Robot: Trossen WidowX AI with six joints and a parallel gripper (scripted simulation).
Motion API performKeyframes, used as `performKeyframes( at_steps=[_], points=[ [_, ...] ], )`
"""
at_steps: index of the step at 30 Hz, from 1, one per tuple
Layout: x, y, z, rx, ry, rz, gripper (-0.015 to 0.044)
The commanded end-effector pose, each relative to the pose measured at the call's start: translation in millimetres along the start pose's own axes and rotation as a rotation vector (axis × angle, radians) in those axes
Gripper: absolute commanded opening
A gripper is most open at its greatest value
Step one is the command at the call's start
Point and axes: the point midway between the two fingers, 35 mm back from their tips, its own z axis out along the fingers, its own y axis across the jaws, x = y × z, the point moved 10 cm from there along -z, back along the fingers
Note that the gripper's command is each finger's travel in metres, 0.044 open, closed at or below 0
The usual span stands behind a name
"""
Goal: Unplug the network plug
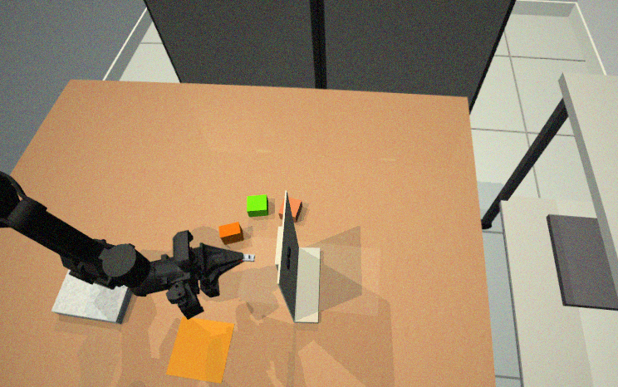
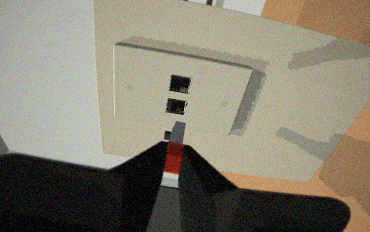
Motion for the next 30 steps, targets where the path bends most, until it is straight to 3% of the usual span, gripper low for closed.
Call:
performKeyframes(
  at_steps=[1,30],
  points=[
    [1.0,-0.8,-2.8,0.004,0.006,0.002,0.0],
    [8.0,41.7,-10.0,0.002,0.004,0.001,0.0]
  ],
)
